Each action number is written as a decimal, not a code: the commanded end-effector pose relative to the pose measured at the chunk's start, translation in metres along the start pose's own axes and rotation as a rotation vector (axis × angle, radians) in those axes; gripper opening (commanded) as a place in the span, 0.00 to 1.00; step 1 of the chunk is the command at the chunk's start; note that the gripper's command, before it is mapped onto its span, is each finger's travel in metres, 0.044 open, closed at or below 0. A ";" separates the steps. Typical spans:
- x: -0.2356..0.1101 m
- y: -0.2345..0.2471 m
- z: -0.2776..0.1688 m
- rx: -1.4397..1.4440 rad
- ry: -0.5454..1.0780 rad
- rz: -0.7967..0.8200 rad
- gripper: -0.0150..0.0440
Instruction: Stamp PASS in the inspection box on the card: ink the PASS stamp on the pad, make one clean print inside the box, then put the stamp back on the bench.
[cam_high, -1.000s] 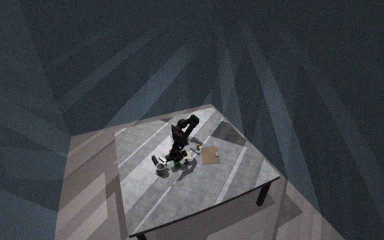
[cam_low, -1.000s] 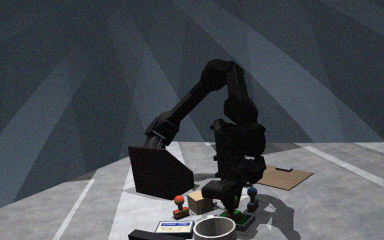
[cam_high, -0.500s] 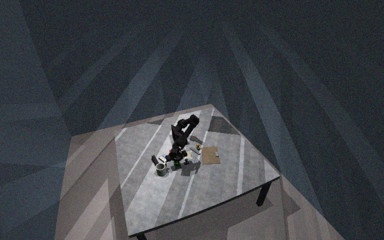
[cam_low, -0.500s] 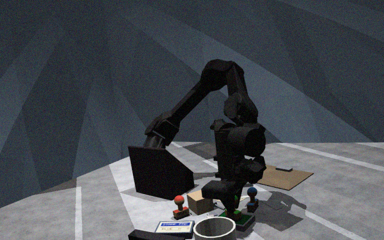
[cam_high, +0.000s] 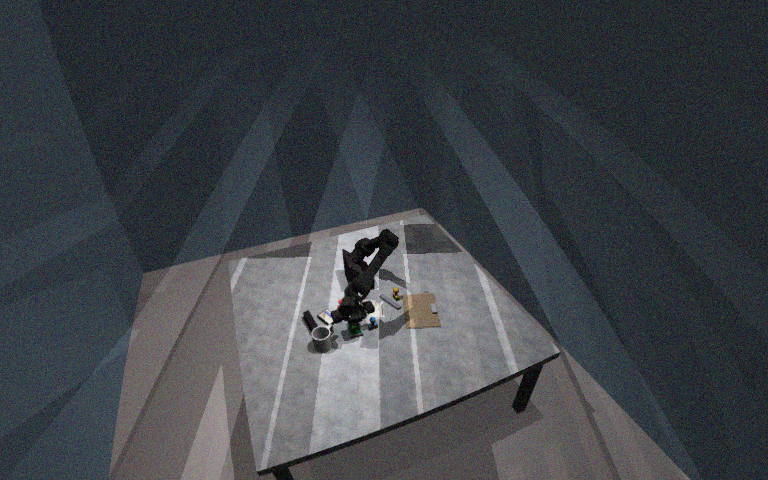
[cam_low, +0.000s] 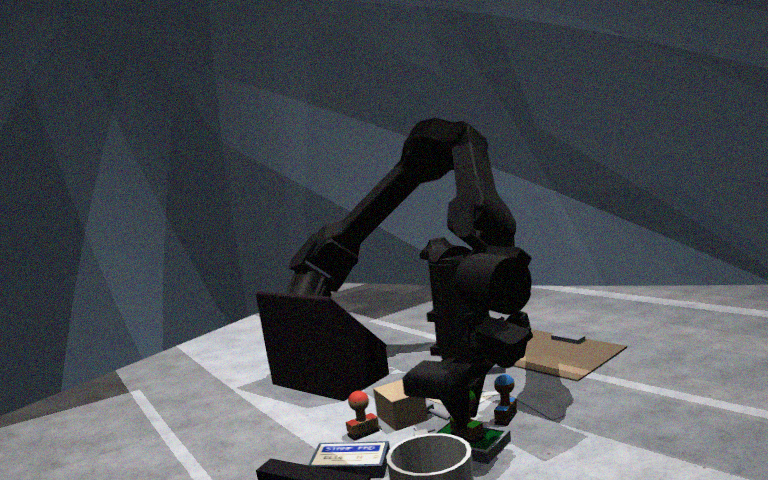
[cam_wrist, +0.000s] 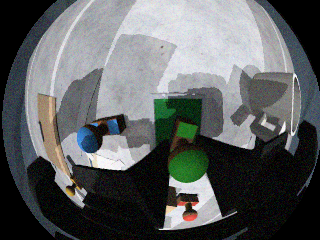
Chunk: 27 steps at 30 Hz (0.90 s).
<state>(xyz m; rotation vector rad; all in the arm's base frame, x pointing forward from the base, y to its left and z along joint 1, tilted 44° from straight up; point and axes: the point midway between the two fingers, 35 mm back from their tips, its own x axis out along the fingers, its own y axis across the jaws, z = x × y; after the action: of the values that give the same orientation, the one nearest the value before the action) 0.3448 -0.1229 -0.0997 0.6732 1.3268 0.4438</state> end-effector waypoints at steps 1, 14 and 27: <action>0.004 0.002 0.000 -0.003 0.001 0.006 0.25; -0.002 0.002 0.001 -0.003 0.001 0.005 0.25; -0.008 0.001 0.001 -0.003 0.001 0.005 0.25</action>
<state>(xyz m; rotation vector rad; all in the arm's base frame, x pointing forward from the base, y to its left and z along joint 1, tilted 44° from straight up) 0.3432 -0.1256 -0.0944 0.6789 1.3284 0.4484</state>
